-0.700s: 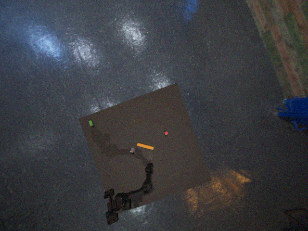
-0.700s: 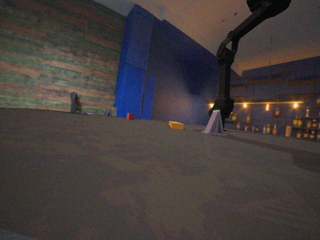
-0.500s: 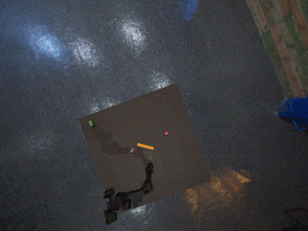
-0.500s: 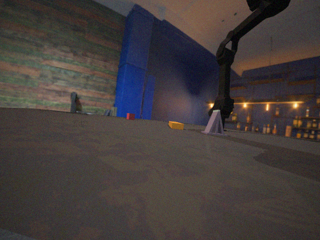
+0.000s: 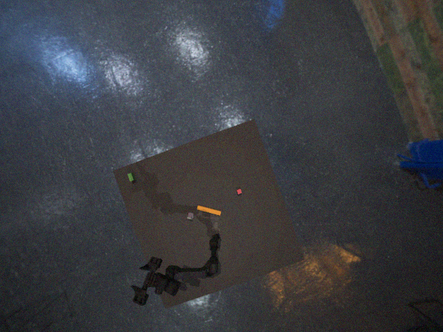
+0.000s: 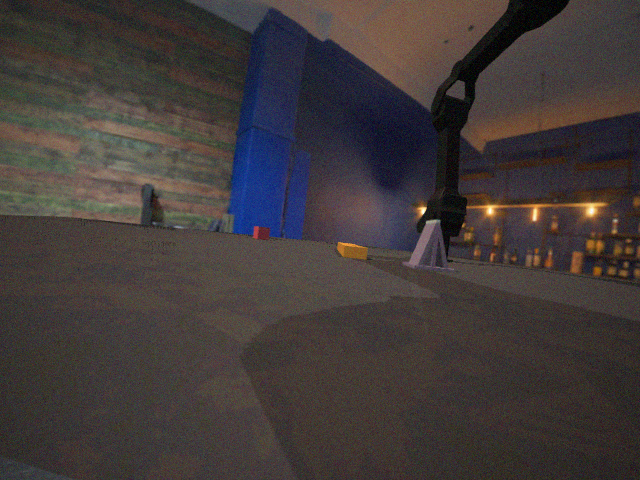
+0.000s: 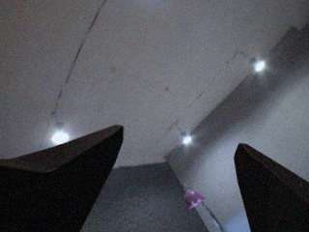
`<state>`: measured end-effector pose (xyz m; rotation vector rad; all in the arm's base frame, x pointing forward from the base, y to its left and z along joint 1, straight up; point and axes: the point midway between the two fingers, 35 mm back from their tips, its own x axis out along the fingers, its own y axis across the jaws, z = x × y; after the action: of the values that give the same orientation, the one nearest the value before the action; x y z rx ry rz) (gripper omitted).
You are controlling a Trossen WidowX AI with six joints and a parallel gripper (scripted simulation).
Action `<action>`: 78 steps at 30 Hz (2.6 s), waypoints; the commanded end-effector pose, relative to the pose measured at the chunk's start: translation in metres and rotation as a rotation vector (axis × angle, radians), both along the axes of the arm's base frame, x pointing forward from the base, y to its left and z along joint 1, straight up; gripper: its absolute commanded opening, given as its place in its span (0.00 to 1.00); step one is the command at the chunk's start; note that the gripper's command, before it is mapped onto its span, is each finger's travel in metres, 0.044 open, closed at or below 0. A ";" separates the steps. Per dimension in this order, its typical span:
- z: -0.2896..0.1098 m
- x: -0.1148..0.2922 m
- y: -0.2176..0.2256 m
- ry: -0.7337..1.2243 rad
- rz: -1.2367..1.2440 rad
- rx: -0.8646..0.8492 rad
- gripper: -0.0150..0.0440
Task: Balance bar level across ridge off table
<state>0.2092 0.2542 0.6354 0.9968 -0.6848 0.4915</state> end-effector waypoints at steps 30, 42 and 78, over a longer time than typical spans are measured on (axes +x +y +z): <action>-0.205 0.181 -0.003 0.369 -0.373 -1.282 0.79; -0.311 0.210 -0.065 0.608 -0.306 -1.719 0.79; -0.517 0.060 -0.253 1.282 0.805 -2.216 0.79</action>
<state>0.2823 0.0040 0.1227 -0.7892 1.3639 0.6956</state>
